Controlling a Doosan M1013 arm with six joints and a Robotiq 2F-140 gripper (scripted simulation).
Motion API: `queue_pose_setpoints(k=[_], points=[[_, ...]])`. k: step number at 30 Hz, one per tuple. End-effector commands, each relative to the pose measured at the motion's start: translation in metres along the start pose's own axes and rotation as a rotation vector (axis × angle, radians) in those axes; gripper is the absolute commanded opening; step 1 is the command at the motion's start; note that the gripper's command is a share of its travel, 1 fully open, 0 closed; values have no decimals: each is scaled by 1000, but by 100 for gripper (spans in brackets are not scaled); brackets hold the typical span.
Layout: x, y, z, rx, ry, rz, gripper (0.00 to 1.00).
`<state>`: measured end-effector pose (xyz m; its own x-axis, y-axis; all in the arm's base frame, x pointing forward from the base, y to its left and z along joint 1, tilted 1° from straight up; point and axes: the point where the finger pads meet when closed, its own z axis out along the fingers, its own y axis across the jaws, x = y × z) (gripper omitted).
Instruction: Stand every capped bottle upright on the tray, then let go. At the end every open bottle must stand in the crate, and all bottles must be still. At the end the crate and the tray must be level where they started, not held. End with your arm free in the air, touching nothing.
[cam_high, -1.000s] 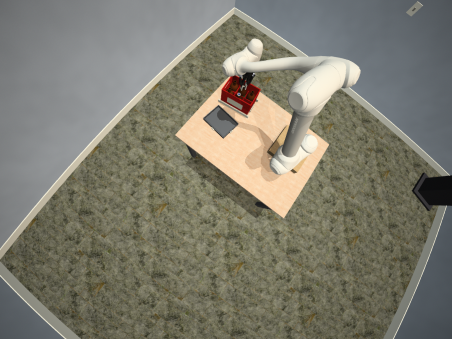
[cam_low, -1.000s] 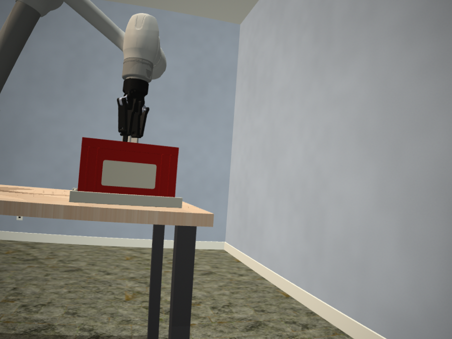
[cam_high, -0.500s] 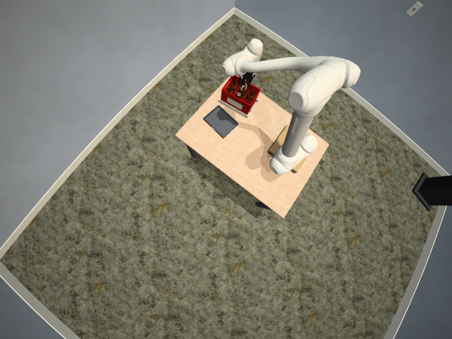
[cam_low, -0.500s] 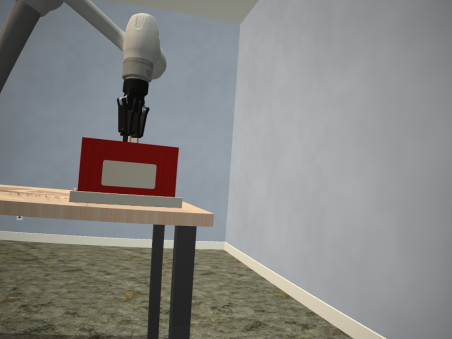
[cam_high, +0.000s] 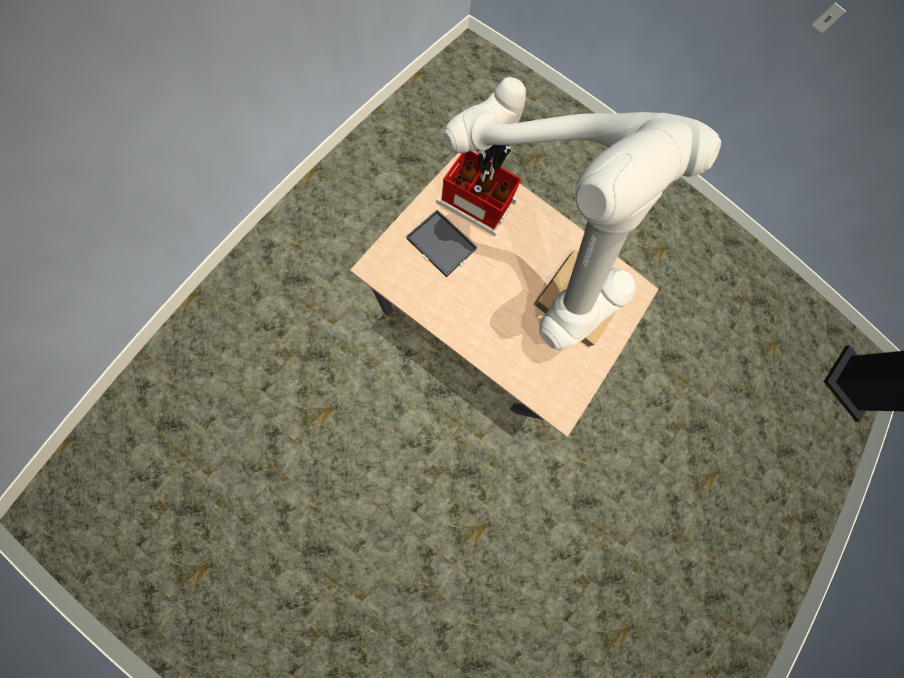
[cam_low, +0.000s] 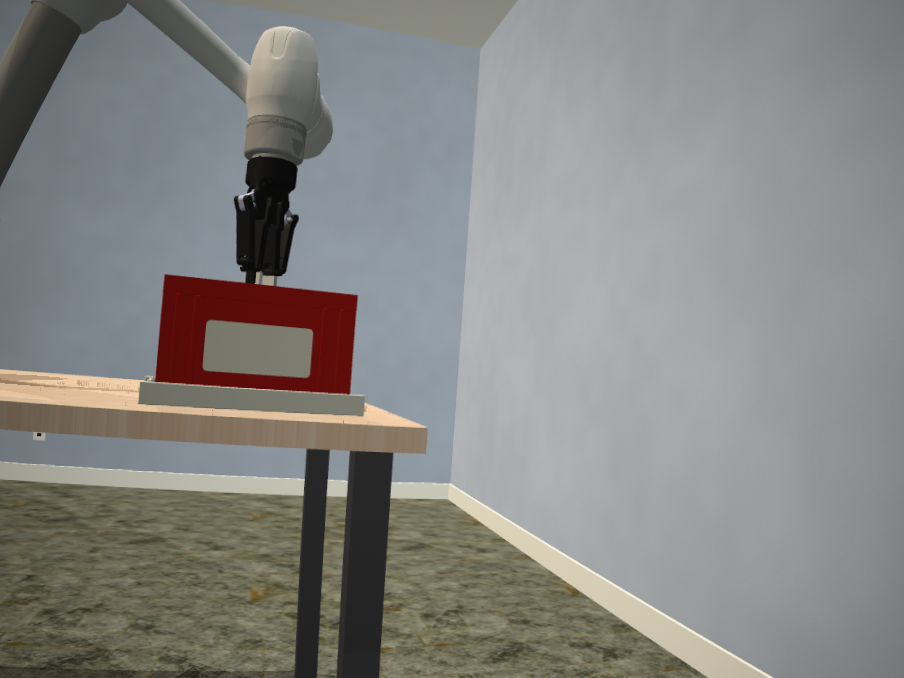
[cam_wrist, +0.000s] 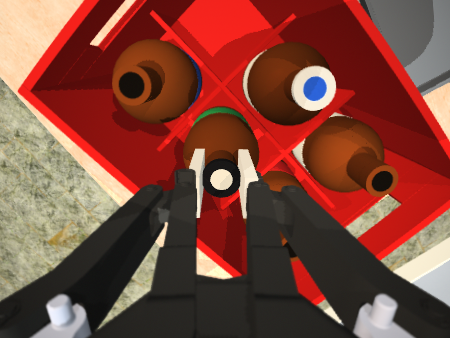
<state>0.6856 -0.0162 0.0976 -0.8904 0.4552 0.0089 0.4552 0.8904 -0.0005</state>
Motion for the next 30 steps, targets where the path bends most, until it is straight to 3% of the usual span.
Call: queue_pose_setpoints(k=[1, 30], points=[[0, 0, 0, 0, 0, 0, 0], [0, 0, -80, 0, 0, 0, 0]])
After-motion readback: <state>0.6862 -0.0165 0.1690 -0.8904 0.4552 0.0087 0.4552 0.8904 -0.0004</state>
